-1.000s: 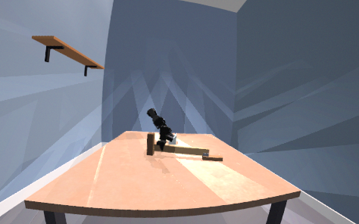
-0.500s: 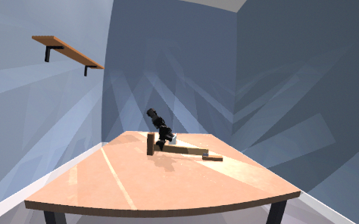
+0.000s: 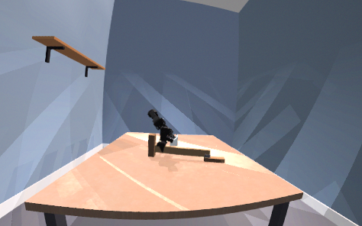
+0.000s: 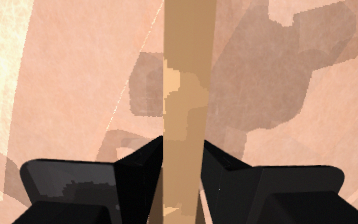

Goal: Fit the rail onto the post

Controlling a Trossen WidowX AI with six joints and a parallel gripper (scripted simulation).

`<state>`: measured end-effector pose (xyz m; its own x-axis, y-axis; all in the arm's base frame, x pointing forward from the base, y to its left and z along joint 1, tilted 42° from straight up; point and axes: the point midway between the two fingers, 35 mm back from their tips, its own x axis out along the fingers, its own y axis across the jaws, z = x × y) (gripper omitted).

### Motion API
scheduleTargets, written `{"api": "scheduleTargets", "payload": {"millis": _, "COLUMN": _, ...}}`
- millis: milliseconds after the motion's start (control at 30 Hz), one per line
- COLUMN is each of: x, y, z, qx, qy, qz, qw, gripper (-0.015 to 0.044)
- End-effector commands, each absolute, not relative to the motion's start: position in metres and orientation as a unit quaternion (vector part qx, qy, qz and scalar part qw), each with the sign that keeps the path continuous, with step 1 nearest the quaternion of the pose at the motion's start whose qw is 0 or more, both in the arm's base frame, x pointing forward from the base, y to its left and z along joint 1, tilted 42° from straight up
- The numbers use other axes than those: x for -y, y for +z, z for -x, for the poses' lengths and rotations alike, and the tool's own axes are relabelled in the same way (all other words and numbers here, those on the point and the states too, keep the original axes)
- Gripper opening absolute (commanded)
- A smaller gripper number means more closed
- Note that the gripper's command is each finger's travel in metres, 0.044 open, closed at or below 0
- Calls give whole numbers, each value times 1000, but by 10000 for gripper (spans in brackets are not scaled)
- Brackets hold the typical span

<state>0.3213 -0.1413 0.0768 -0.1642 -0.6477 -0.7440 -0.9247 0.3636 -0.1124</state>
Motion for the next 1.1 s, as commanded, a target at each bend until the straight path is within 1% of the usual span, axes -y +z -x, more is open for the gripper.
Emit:
{"api": "scheduleTargets", "payload": {"millis": 0, "x": 141, "y": 77, "z": -321, "qx": -740, "qy": 188, "qz": 532, "qw": 367, "gripper": 210}}
{"api": "scheduleTargets", "payload": {"millis": 300, "x": 141, "y": 77, "z": -321, "qx": -740, "qy": 188, "qz": 532, "qw": 367, "gripper": 440}}
{"api": "scheduleTargets", "payload": {"millis": 433, "x": 139, "y": 77, "z": -322, "qx": -739, "qy": 188, "qz": 532, "qw": 367, "gripper": 440}}
{"api": "scheduleTargets", "payload": {"millis": 600, "x": 101, "y": 79, "z": -336, "qx": -738, "qy": 189, "qz": 533, "qw": 368, "gripper": 440}}
{"api": "scheduleTargets", "payload": {"millis": 1067, "x": 101, "y": 79, "z": -336, "qx": -738, "qy": 189, "qz": 533, "qw": 368, "gripper": 440}}
